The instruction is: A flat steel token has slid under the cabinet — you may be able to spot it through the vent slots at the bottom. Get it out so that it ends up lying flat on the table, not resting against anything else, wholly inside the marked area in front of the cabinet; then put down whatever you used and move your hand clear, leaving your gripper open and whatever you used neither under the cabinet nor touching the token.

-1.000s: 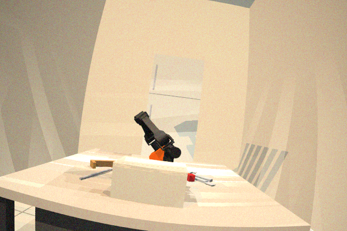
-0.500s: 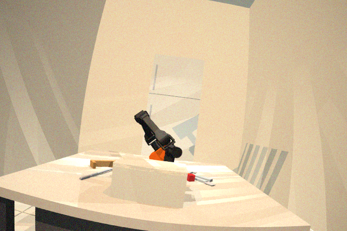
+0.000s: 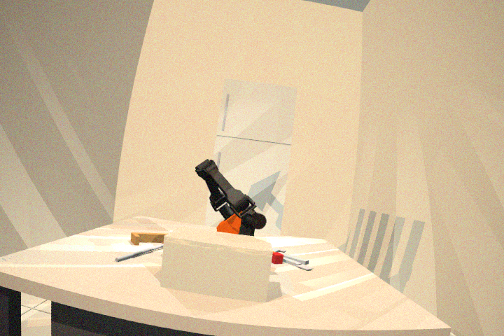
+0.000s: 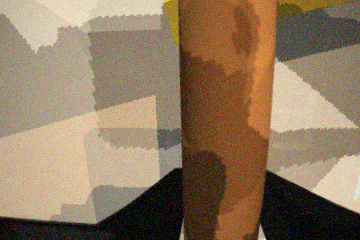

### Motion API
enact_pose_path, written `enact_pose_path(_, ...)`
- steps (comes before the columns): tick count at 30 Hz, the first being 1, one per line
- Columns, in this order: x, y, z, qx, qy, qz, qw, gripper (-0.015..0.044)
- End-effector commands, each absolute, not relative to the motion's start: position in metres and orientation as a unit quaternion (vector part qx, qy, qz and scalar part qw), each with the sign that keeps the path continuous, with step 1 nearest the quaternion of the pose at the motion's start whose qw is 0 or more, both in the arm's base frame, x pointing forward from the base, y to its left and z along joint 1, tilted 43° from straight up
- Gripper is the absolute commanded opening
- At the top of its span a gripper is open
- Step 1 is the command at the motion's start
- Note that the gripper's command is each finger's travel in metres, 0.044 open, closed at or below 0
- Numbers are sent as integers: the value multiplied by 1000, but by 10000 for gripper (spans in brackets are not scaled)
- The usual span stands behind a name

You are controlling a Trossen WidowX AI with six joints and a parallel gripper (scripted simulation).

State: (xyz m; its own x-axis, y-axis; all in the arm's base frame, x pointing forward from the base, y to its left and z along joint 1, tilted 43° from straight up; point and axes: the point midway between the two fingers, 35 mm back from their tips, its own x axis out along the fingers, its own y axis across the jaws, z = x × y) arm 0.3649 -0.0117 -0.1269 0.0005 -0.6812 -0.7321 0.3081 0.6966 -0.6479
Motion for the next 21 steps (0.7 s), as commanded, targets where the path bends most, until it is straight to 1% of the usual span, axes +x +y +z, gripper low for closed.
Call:
enact_pose_path(1, 358, -11, -129, -154, 610, -359, 689, 0)
enact_pose_path(21, 334, -4, -135, -154, 611, -359, 689, 0)
